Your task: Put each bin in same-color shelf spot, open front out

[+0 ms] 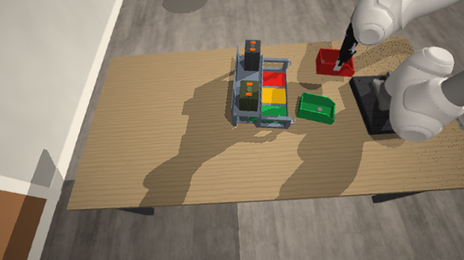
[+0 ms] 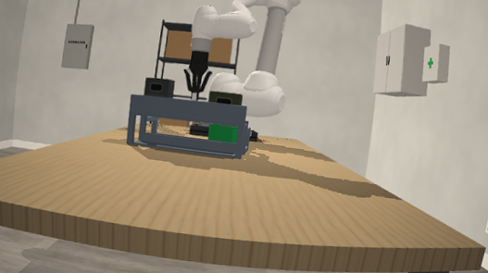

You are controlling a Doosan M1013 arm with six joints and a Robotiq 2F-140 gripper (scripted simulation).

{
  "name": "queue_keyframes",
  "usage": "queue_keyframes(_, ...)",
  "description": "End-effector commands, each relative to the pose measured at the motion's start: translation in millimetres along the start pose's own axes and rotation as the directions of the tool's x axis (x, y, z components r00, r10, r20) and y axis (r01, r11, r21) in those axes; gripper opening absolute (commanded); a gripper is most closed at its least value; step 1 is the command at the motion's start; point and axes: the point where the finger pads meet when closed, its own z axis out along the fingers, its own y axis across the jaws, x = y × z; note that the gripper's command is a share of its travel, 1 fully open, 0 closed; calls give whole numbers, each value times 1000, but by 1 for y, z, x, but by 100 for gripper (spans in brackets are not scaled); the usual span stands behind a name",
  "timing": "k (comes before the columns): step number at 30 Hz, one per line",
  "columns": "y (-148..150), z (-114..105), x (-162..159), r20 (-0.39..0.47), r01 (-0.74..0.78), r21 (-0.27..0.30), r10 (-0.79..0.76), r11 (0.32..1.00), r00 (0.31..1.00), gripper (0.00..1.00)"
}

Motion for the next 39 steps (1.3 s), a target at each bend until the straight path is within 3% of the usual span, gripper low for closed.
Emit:
queue_keyframes(1, 0, 0, 0, 0, 0, 0, 0, 1000, 1000, 10)
queue_keyframes(39, -2, -1, 8, 0, 6, 0, -6, 1000, 1000, 10)
